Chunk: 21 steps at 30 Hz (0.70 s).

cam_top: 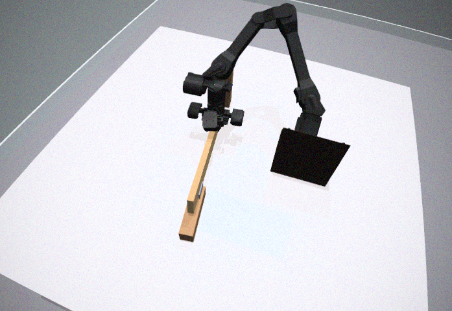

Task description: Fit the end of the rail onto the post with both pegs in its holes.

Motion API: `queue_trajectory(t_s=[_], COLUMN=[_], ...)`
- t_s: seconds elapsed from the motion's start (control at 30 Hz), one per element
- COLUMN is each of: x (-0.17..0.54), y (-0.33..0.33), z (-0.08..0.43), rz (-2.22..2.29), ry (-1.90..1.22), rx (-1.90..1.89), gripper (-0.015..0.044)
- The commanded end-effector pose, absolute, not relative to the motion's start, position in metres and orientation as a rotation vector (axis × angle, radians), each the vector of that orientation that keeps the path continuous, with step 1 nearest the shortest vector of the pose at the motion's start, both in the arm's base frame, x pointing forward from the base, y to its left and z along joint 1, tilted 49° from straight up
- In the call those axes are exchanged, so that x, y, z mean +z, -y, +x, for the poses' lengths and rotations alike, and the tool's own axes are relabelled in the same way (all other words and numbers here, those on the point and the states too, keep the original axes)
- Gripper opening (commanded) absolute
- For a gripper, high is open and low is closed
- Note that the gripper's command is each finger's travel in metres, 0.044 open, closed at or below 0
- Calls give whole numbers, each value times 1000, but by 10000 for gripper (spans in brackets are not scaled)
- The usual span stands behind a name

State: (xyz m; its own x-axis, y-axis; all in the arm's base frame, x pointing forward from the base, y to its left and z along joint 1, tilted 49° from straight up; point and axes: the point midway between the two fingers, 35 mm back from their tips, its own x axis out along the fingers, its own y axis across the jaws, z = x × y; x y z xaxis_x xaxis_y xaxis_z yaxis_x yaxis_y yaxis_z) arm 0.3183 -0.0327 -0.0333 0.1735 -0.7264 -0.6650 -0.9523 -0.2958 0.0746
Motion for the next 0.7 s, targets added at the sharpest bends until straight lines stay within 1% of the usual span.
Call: queue_trajectory(t_s=[0.0, 0.67], x=[-32, -26], y=[31, 23], z=[318, 318], rz=[-2100, -2099], ry=[-1593, -1593], rx=[867, 867], gripper=[0, 0])
